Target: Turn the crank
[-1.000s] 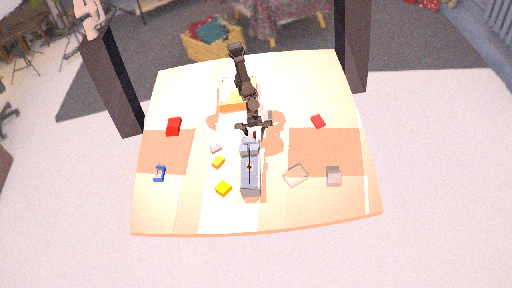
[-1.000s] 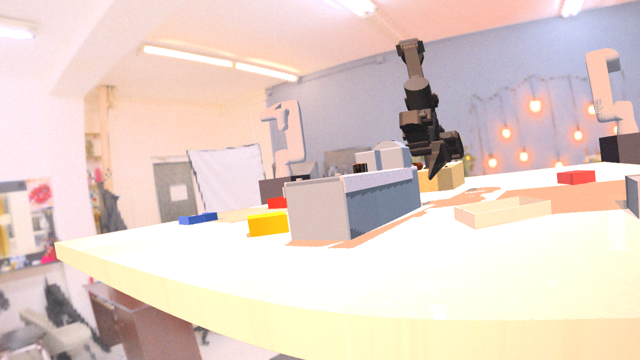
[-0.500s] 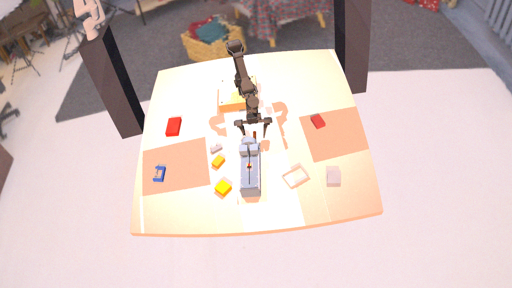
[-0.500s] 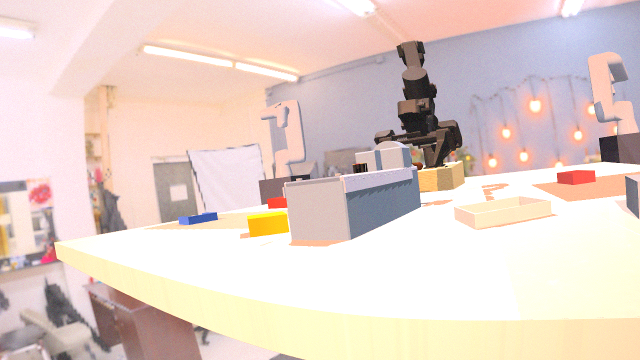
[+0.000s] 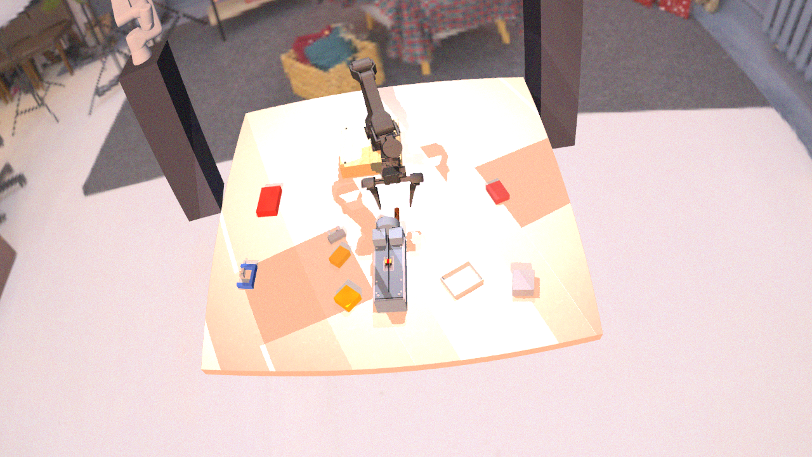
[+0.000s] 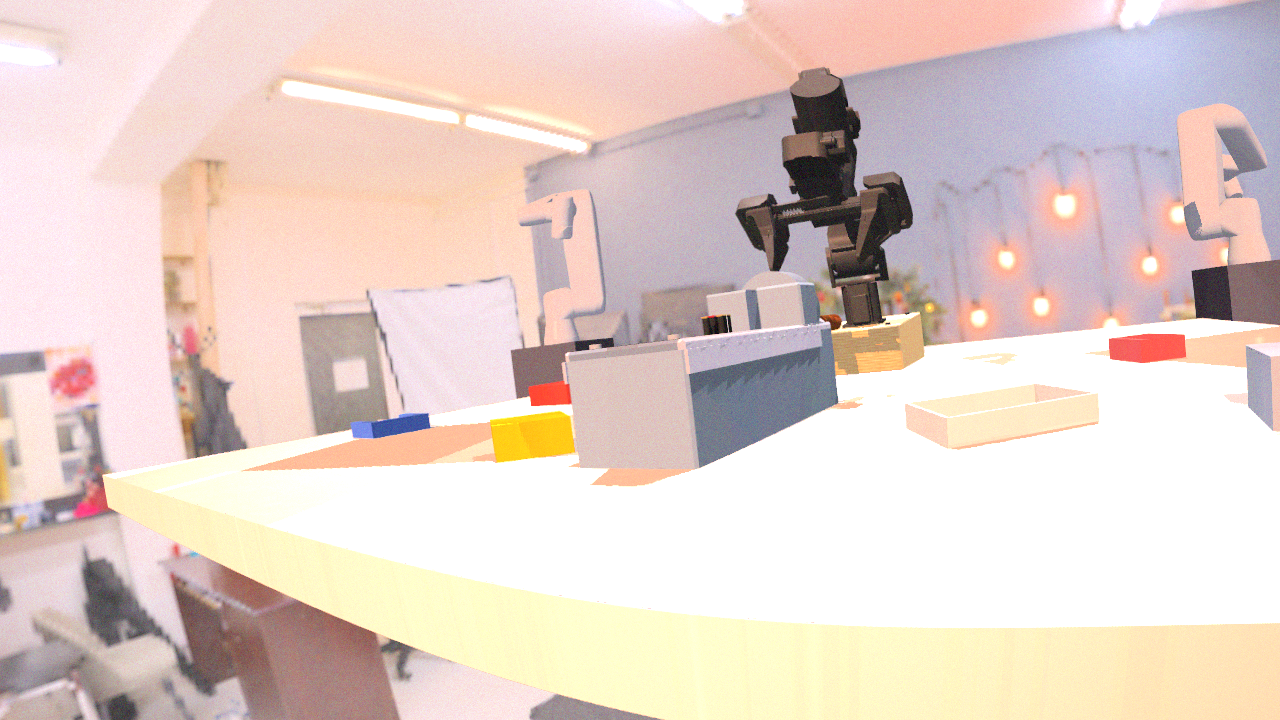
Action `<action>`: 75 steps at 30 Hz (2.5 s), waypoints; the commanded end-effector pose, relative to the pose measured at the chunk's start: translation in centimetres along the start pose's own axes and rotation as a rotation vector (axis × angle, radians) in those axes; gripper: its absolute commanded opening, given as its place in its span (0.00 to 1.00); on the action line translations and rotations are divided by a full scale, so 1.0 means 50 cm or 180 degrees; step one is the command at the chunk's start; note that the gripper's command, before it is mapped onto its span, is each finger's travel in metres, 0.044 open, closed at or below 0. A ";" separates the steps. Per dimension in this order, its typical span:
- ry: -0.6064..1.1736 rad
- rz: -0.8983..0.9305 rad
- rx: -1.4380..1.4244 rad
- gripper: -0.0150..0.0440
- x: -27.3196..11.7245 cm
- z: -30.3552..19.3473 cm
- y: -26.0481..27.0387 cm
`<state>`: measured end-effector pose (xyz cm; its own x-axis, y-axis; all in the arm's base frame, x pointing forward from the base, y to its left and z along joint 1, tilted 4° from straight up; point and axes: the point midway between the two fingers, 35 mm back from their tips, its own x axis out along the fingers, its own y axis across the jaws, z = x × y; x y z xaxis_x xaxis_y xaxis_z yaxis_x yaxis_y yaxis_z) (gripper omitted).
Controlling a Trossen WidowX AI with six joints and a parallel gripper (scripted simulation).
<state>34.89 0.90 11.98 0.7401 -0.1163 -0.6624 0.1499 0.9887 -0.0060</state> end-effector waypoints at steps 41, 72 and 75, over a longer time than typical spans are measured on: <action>-0.0054 -0.0071 0.0213 1.00 0.149 0.208 -0.084; -0.0054 -0.0071 0.0213 0.69 0.153 0.202 -0.085; -0.0054 -0.0071 0.0213 0.56 0.153 0.202 -0.085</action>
<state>46.53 -5.21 14.47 0.7443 -0.1458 -0.6518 0.2164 0.9759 0.0288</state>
